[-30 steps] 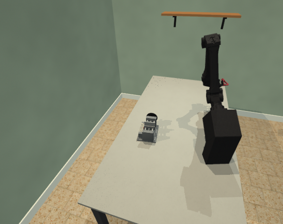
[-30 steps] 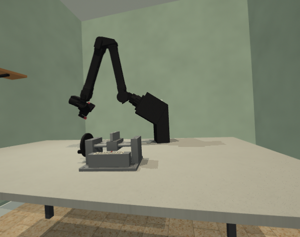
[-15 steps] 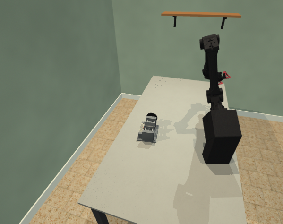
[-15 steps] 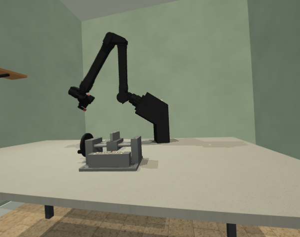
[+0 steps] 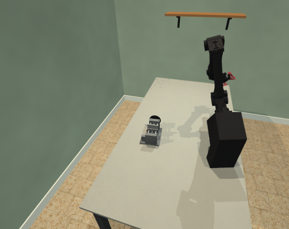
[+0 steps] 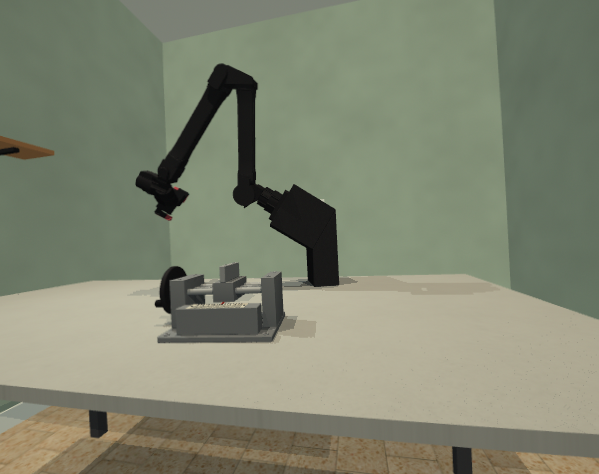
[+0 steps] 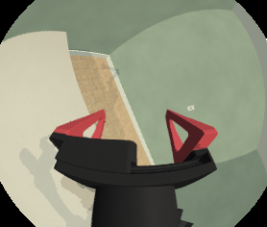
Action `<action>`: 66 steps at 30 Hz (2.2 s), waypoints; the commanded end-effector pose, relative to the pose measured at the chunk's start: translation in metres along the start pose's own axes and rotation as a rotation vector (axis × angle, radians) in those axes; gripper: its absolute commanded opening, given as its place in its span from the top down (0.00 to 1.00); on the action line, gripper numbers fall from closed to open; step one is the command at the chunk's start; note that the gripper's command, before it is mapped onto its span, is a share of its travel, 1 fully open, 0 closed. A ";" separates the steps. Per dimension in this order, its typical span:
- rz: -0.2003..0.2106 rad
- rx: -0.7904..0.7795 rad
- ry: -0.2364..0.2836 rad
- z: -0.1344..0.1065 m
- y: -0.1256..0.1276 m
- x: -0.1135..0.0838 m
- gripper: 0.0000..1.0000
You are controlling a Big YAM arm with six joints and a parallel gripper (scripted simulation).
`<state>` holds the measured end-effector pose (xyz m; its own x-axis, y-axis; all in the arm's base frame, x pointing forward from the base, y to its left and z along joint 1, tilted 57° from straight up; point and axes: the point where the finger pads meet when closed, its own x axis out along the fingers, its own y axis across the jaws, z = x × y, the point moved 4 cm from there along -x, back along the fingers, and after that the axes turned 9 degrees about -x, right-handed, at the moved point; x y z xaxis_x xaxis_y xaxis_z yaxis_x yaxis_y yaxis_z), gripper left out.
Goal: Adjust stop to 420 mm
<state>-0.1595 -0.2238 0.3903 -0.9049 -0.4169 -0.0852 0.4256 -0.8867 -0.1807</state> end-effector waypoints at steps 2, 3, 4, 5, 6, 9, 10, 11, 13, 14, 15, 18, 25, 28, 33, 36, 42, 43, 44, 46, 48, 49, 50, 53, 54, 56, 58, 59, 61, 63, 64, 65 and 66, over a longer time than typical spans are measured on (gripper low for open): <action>0.046 0.049 -0.008 0.023 0.013 -0.005 0.00; 0.063 0.052 -0.002 0.022 0.020 -0.006 0.00; 0.084 0.055 0.004 0.022 0.027 -0.008 0.00; 0.108 0.058 0.011 0.022 0.036 -0.011 0.00; 0.135 0.061 0.019 0.021 0.046 -0.014 0.00; 0.197 0.067 0.039 0.019 0.069 -0.022 0.00; 0.197 0.067 0.039 0.019 0.069 -0.022 0.00; 0.232 0.070 0.051 0.018 0.082 -0.028 0.00; 0.305 0.073 0.077 0.015 0.109 -0.043 0.00; 0.346 0.073 0.092 0.012 0.124 -0.053 0.00; 0.387 0.073 0.108 0.010 0.139 -0.064 0.00; 0.473 0.068 0.141 0.003 0.169 -0.091 0.00; 0.724 0.022 0.239 -0.029 0.243 -0.206 0.00; 0.765 0.011 0.254 -0.036 0.251 -0.229 0.00; 0.912 -0.043 0.303 -0.068 0.267 -0.324 0.00; 1.005 -0.084 0.325 -0.094 0.262 -0.391 0.00; 1.125 -0.143 0.343 -0.133 0.236 -0.481 0.00; 1.125 -0.143 0.343 -0.133 0.236 -0.481 0.00; 1.125 -0.143 0.343 -0.133 0.236 -0.481 0.00; 1.161 -0.160 0.345 -0.146 0.223 -0.506 0.00; 1.190 -0.175 0.346 -0.157 0.211 -0.527 0.00; 1.202 -0.181 0.347 -0.161 0.206 -0.535 0.00; 1.212 -0.186 0.347 -0.165 0.201 -0.541 0.00; 1.232 -0.196 0.347 -0.173 0.191 -0.555 0.00; 1.236 -0.198 0.346 -0.174 0.189 -0.557 0.00; 1.203 -0.195 0.348 -0.177 0.198 -0.547 0.00; 1.213 -0.174 0.359 -0.168 0.195 -0.547 0.00; 1.214 -0.172 0.360 -0.167 0.194 -0.547 0.00; 1.214 -0.172 0.360 -0.167 0.194 -0.547 0.00; 1.233 -0.192 0.352 -0.175 0.189 -0.556 0.00; 1.237 -0.193 0.351 -0.176 0.187 -0.557 0.00; 1.234 -0.192 0.352 -0.175 0.188 -0.556 0.00; 1.229 -0.190 0.353 -0.175 0.190 -0.554 0.00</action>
<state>0.4152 -0.1304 0.2217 0.0959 -0.8320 -0.5464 0.9952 0.0906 0.0367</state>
